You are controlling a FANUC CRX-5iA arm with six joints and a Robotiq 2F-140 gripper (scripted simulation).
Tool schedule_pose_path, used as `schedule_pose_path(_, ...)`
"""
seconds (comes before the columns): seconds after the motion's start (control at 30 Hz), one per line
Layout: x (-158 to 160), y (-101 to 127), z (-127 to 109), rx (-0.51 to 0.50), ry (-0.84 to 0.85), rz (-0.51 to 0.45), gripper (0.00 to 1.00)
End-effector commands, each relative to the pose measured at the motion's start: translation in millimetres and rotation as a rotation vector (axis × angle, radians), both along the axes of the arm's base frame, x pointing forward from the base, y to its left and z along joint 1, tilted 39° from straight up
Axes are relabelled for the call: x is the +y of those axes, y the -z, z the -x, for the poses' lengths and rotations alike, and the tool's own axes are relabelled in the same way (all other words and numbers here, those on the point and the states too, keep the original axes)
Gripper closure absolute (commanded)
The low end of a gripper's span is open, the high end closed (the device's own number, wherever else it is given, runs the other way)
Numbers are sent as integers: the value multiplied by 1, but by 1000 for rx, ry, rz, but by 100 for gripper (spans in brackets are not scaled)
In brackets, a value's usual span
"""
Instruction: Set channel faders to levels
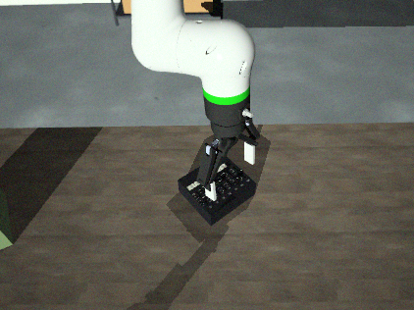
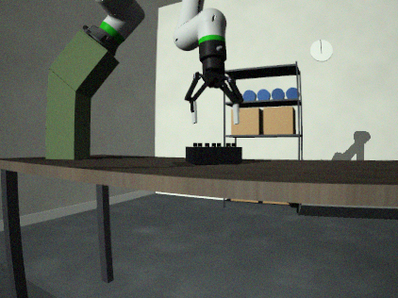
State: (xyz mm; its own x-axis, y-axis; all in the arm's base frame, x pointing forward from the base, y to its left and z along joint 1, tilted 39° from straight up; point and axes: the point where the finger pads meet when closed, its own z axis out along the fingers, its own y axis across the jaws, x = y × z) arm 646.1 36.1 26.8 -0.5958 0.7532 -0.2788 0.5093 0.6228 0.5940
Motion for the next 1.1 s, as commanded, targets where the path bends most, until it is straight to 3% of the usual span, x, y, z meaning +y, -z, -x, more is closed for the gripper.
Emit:
schedule_pose_path(0.0, 0, -1, 0, 5, 18, -15, 0)
schedule_pose_path(0.17, 1, -5, 1, 29, 108, -96, 0)
schedule_pose_path(0.37, 5, -15, 4, 94, 331, -294, 0)
schedule_pose_path(0.43, 5, -15, 4, 94, 331, -294, 0)
schedule_pose_path(0.57, 9, -22, 8, 152, 522, -462, 0)
schedule_pose_path(0.93, 22, -36, 32, 249, 906, -787, 0)
schedule_pose_path(1.0, 22, -36, 32, 249, 906, -787, 0)
schedule_pose_path(1.03, 23, -37, 34, 284, 1009, -872, 0)
schedule_pose_path(1.07, 24, -37, 37, 293, 1040, -897, 0)
